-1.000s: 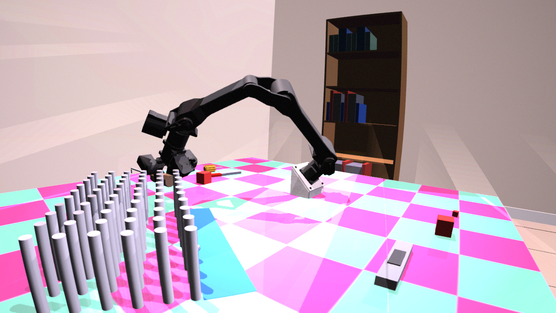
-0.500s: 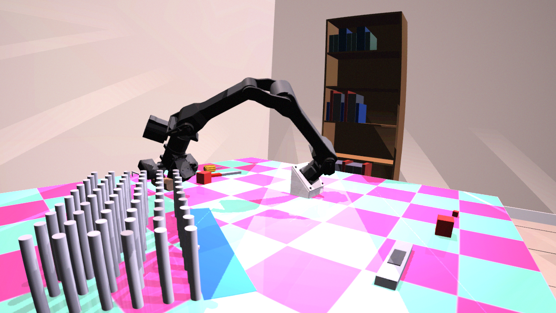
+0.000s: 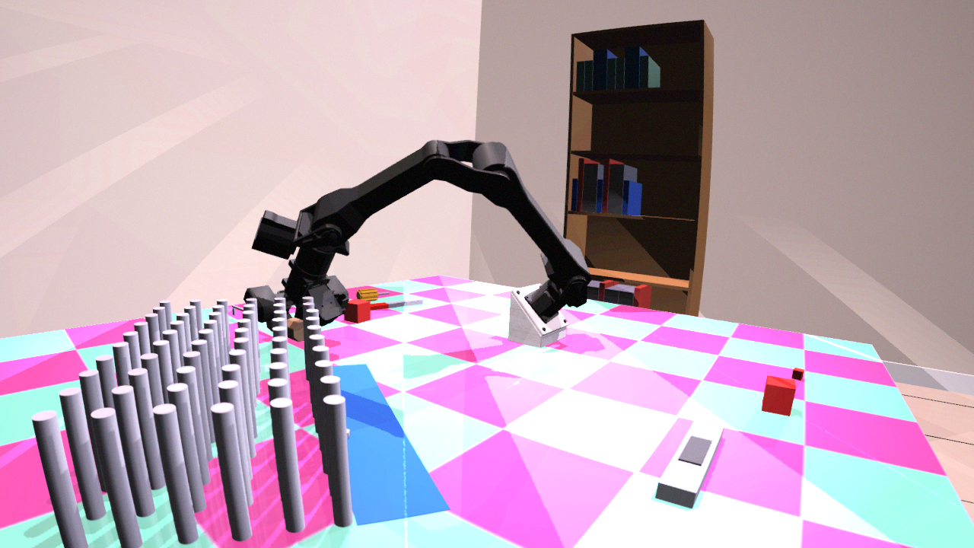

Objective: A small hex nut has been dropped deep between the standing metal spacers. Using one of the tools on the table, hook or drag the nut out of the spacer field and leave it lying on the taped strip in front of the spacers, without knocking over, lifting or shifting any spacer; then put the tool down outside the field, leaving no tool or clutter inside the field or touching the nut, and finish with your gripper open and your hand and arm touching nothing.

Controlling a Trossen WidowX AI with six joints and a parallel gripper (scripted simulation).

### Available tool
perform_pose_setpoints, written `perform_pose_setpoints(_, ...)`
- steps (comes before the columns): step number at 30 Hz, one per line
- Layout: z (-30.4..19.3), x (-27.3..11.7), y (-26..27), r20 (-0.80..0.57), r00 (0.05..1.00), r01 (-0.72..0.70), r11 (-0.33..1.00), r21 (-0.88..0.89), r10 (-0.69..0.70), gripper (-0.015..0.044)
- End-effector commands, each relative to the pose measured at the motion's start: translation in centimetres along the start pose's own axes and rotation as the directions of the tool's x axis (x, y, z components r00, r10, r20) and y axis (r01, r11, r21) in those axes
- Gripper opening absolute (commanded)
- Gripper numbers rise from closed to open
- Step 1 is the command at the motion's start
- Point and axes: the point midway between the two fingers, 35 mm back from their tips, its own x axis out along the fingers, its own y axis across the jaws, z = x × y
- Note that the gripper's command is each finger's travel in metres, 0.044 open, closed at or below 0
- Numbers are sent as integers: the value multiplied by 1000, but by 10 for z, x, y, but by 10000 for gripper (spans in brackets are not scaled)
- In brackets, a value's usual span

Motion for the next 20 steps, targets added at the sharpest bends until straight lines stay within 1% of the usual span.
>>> perform_pose_setpoints(1,1,2,1,0,1000,4,1000,8,-4,0)
perform_pose_setpoints(3,2,4,1,0,1000,4,1000,8,-4,0)
perform_pose_setpoints(20,1,2,1,0,1000,0,1000,1,0,440)
